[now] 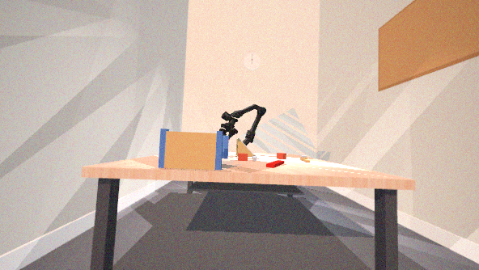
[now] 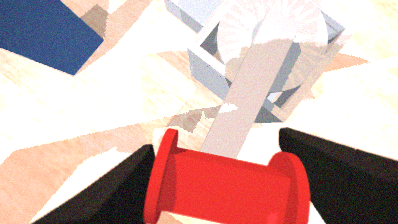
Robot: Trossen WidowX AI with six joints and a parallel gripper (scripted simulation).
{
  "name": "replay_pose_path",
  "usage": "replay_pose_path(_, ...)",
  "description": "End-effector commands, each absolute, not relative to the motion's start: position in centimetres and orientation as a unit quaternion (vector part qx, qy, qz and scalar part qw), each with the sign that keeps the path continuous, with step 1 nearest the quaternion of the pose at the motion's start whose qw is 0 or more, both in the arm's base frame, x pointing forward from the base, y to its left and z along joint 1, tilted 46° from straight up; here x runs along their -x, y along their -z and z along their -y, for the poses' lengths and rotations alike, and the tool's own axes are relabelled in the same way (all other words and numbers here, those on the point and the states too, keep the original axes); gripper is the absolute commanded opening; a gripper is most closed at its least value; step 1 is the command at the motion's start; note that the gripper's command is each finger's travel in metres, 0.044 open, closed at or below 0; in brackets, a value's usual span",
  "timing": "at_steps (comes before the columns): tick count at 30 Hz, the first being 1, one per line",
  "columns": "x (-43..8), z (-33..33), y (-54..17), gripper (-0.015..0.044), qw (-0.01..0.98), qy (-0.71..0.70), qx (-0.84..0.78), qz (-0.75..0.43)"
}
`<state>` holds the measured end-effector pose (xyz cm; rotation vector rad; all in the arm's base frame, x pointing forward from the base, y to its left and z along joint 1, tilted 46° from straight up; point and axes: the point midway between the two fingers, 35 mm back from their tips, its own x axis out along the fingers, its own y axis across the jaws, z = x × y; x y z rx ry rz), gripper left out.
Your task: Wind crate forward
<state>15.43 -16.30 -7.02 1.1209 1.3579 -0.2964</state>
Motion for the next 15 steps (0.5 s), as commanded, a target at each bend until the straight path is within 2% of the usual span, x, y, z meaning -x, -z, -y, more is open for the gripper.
replay_pose_path(1, -15.42, 16.3, 6.99, 0.0137, 0.627, 0.129, -0.489, -0.593)
replay_pose_path(6, -15.42, 16.3, 6.99, 0.0006, 0.627, 0.129, -0.489, -0.593)
replay_pose_path(15, -15.42, 16.3, 6.99, 0.0, 0.627, 0.129, -0.489, -0.593)
